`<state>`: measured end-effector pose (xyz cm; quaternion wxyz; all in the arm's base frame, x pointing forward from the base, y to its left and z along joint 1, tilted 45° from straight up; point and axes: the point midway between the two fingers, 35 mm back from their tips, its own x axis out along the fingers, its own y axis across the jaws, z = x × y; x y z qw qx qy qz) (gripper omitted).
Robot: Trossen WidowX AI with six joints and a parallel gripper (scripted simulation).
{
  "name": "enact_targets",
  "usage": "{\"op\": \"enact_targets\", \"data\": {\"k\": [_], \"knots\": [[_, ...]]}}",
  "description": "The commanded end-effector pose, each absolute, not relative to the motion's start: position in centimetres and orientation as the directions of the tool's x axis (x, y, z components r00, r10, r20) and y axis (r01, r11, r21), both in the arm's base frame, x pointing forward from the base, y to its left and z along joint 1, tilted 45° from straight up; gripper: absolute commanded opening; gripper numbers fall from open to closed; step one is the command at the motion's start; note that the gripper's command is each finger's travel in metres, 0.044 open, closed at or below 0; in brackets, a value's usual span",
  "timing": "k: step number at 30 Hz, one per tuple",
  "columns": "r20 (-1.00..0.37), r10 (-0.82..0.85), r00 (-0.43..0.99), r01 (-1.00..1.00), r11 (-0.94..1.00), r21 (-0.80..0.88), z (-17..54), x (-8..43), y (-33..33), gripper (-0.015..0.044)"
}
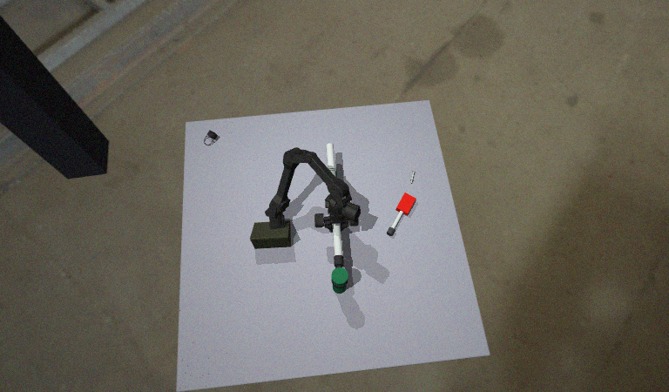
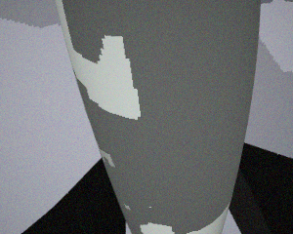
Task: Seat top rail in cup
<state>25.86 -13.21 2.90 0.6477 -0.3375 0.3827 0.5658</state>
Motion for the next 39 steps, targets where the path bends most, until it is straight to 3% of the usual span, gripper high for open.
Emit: {"op": "enact_targets", "data": {"k": [1,39], "knots": [[-0.878,0.475,0.067,-0.991,0.132,-0.004,2.91,25.86,-13.21,0.0000],[-0.883,0.465,0.065,-0.991,0.134,-0.003,3.05,25.75,-13.60,0.0000]]}}
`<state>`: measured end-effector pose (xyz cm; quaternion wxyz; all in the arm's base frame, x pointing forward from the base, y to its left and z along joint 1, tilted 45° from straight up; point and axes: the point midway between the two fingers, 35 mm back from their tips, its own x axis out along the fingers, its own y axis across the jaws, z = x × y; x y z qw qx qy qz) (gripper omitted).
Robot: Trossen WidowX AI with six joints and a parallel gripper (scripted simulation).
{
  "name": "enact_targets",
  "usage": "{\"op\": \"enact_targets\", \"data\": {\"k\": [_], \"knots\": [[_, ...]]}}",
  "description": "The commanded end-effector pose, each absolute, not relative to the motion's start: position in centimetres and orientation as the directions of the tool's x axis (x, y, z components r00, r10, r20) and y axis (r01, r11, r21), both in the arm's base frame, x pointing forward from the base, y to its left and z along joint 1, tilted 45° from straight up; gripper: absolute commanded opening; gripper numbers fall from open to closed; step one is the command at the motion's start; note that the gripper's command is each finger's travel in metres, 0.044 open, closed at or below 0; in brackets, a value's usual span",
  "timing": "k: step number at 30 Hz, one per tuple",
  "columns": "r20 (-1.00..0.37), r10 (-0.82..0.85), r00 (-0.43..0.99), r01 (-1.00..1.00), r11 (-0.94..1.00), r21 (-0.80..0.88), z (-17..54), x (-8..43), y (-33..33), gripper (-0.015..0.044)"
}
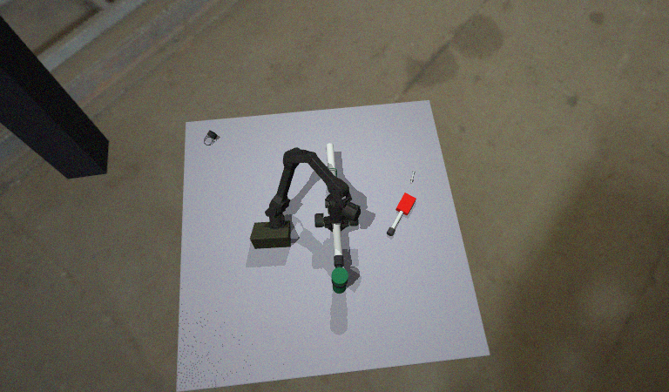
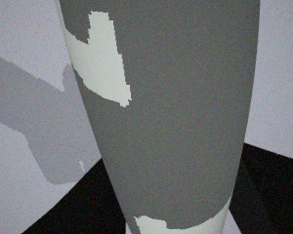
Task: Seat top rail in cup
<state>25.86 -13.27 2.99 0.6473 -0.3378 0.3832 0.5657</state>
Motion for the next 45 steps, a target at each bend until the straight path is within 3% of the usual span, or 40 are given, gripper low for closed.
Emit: {"op": "enact_targets", "data": {"k": [1,45], "knots": [[-0.883,0.464,0.065,-0.991,0.134,-0.003,3.05,25.75,-13.61,0.0000],[-0.885,0.461,0.065,-0.991,0.134,-0.003,3.09,25.61,-14.13,0.0000]]}}
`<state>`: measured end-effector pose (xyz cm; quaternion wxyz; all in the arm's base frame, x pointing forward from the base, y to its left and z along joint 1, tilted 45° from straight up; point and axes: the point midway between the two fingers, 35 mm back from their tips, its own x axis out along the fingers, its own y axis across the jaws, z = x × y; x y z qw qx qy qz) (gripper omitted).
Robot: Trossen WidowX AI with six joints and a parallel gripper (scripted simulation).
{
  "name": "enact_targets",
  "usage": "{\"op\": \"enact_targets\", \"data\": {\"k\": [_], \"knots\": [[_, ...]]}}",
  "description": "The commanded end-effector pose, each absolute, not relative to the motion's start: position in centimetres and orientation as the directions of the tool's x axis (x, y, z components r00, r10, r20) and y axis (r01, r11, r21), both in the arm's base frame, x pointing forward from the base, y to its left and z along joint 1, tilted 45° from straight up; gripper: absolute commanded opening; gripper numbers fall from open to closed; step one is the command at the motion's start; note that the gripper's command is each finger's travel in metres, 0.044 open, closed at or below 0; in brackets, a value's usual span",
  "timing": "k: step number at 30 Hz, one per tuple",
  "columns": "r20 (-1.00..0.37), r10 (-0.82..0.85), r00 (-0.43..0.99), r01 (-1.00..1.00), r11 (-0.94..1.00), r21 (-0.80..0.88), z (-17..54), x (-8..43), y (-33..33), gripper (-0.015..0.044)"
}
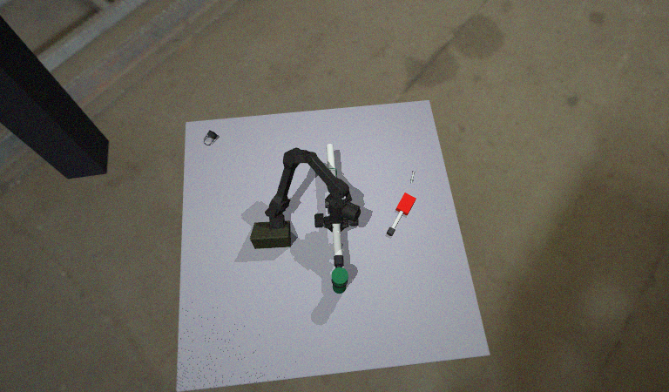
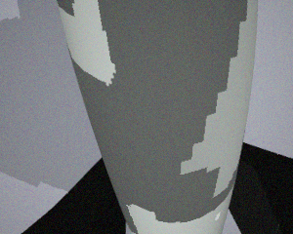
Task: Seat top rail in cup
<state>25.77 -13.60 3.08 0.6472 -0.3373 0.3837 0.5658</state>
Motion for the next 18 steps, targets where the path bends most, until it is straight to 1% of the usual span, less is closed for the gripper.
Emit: {"op": "enact_targets", "data": {"k": [1,18], "knots": [[-0.885,0.461,0.065,-0.991,0.134,-0.003,3.10,25.61,-14.14,0.0000],[-0.878,0.474,0.065,-0.991,0.132,-0.002,2.92,25.74,-13.88,0.0000]]}}
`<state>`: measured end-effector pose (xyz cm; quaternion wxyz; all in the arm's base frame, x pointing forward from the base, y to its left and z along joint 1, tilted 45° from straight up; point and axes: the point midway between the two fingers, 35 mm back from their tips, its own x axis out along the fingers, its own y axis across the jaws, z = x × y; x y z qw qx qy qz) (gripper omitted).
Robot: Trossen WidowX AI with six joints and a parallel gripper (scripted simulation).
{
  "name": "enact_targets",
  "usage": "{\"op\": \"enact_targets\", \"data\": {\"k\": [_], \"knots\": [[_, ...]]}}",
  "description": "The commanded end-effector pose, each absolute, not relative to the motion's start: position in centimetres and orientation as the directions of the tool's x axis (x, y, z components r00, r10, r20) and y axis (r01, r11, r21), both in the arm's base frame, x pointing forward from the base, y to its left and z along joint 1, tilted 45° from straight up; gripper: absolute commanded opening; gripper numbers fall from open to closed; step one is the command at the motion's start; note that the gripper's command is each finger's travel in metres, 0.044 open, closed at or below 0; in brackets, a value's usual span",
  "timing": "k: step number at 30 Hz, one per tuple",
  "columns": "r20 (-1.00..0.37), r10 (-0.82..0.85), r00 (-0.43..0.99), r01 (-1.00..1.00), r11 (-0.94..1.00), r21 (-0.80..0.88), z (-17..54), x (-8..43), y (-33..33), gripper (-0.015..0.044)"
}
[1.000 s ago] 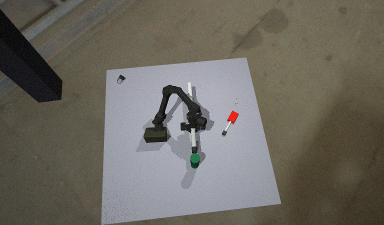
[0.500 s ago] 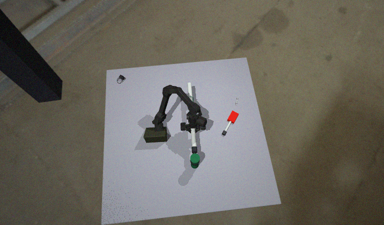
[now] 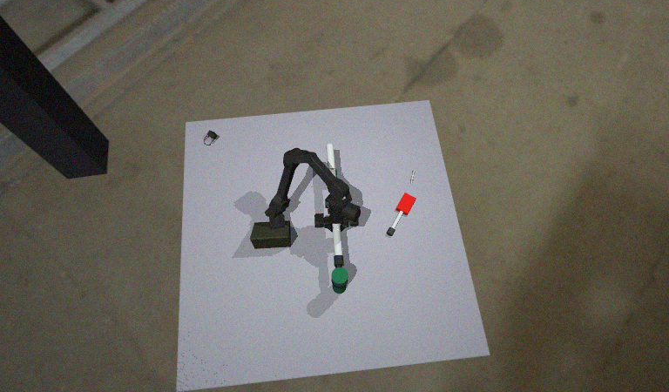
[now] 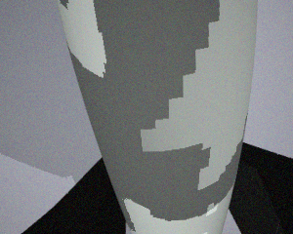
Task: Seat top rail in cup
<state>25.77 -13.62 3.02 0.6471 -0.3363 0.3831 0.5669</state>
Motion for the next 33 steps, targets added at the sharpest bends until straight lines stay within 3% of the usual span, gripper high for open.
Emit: {"op": "enact_targets", "data": {"k": [1,33], "knots": [[-0.878,0.474,0.065,-0.991,0.132,-0.002,2.9,25.7,-13.9,0.0000],[-0.879,0.472,0.065,-0.991,0.132,-0.003,1.5,25.4,-16.3,0.0000]]}}
